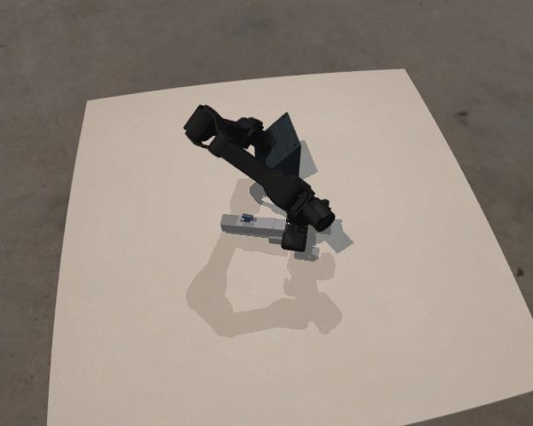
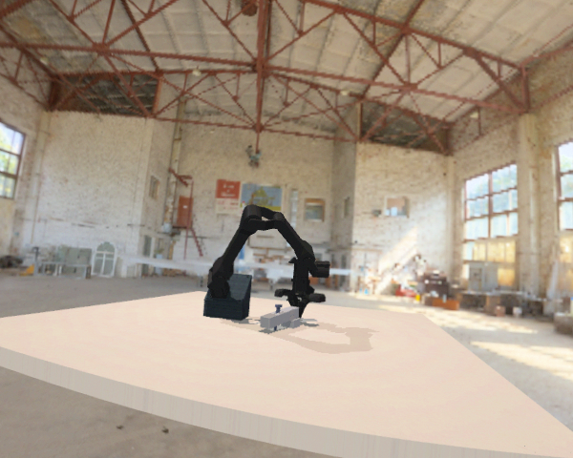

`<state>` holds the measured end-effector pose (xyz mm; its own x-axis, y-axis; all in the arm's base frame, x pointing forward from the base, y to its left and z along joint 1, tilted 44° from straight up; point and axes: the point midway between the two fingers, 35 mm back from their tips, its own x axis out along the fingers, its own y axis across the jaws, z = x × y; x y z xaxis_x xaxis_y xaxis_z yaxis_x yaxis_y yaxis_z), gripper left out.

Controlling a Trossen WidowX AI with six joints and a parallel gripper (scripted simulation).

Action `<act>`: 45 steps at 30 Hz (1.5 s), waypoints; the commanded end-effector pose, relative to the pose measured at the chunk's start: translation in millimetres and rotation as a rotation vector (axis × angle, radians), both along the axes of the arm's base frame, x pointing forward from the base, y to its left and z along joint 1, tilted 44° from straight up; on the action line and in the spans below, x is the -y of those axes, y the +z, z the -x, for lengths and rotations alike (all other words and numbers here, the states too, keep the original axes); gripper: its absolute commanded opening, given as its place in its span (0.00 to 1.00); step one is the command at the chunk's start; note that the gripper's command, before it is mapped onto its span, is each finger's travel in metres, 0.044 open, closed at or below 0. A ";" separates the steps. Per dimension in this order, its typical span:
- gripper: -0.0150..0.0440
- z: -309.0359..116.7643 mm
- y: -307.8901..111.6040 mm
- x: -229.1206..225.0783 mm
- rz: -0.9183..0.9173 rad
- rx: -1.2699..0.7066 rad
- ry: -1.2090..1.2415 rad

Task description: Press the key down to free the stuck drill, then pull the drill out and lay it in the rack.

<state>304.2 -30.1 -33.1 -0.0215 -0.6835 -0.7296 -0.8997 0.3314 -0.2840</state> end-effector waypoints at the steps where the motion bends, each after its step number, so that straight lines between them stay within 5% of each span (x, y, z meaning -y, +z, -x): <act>1: 0.25 0.1 0.1 0.0 0.000 0.000 -0.001; 41: 0.25 -19.8 -27.4 -34.0 0.002 -0.001 0.004; 45: 0.43 -18.1 -22.4 -29.0 0.004 0.002 0.005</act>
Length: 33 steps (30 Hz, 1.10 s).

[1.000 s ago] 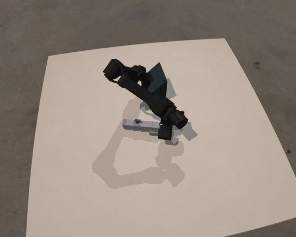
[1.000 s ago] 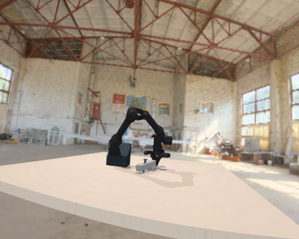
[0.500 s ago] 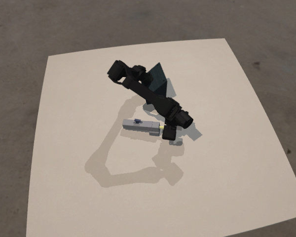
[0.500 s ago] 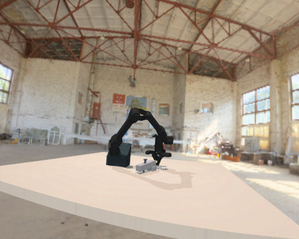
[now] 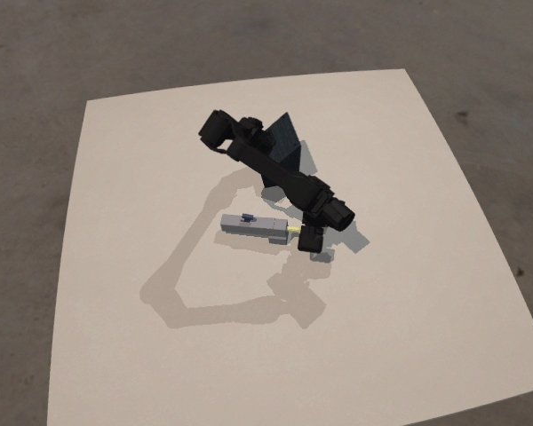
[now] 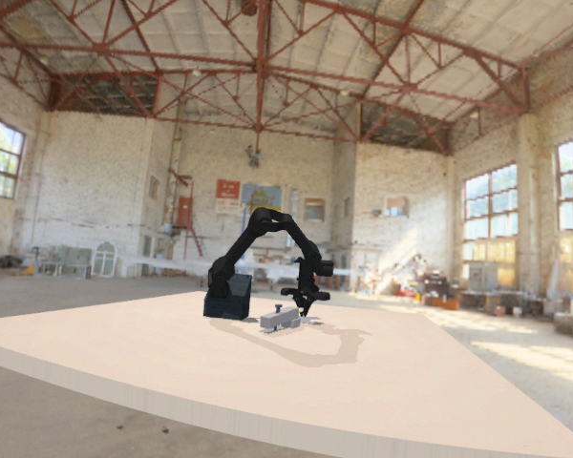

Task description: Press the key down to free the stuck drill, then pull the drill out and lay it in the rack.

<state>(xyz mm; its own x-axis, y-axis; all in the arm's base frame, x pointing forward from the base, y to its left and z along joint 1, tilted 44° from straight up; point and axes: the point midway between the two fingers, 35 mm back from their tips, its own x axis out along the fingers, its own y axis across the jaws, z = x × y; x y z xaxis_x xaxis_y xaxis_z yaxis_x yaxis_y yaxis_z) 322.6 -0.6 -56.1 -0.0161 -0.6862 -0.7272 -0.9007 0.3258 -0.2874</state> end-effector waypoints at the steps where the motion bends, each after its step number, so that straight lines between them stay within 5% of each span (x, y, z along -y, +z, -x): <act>1: 0.48 0.3 0.6 0.6 0.000 0.000 0.000; 13: 1.00 2.4 1.0 4.3 -0.001 -0.004 -0.002; 33: 1.00 5.7 1.9 12.3 -0.001 -0.004 -0.002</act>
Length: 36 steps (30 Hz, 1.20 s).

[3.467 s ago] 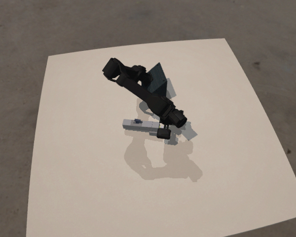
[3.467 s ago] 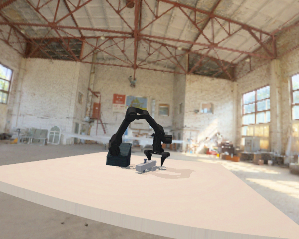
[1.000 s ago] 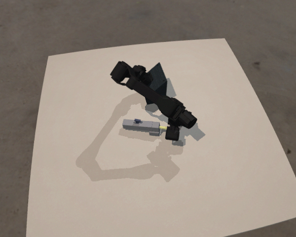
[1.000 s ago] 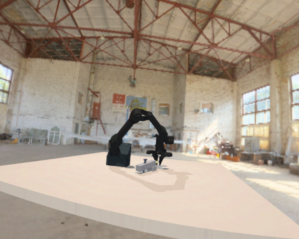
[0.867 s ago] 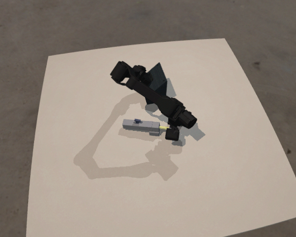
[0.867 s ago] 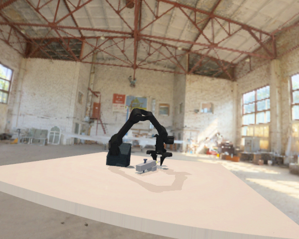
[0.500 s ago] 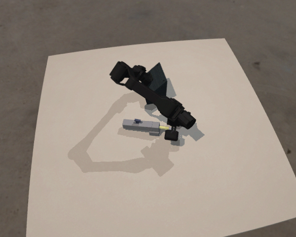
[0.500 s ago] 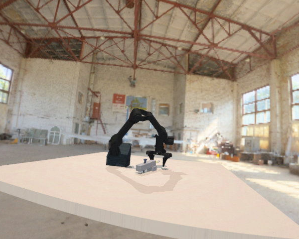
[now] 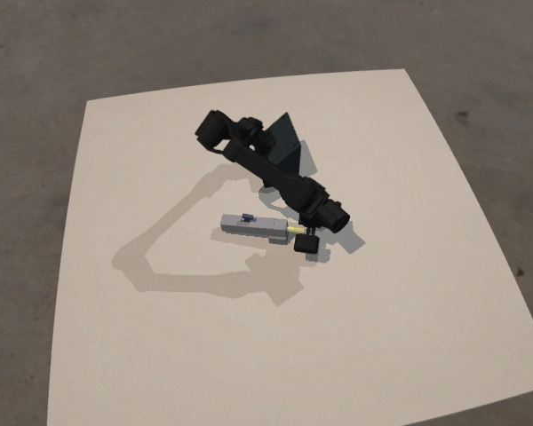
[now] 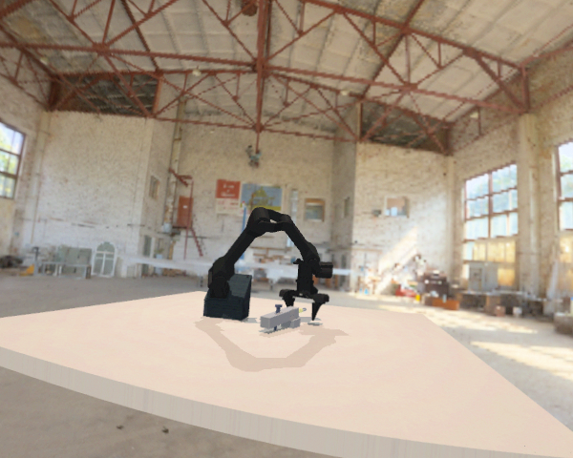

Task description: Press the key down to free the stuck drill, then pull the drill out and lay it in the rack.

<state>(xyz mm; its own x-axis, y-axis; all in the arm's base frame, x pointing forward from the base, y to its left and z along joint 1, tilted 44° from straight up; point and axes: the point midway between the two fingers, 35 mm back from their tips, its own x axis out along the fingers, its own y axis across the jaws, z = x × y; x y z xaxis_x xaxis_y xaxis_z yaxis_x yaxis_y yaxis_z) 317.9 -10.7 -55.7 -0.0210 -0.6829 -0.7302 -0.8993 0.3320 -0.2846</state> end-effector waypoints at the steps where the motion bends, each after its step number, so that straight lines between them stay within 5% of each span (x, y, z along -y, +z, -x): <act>1: 1.00 1.1 1.6 2.5 0.004 -0.003 0.004; 19: 1.00 3.4 4.5 7.6 0.004 -0.003 0.004; 36: 0.25 2.3 2.5 5.7 0.000 0.000 0.000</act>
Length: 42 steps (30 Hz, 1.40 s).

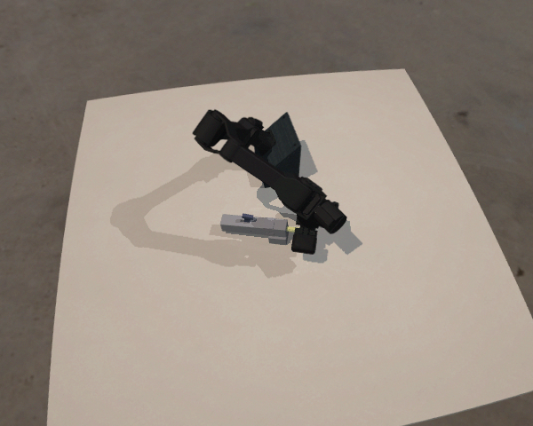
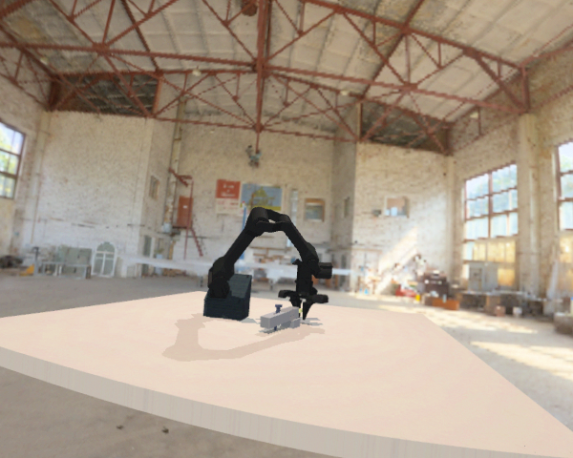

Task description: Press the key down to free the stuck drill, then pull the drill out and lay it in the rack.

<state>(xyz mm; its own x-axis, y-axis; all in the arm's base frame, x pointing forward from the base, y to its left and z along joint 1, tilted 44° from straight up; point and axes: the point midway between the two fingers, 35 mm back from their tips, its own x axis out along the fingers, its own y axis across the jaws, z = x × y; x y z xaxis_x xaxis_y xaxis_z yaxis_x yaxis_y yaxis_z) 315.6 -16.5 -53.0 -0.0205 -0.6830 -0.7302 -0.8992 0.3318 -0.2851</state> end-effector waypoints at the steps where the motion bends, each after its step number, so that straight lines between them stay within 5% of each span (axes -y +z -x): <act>1: 0.25 -0.1 -0.1 -0.1 0.000 0.000 0.000; 42: 0.25 0.8 3.6 -3.8 0.004 -0.003 0.004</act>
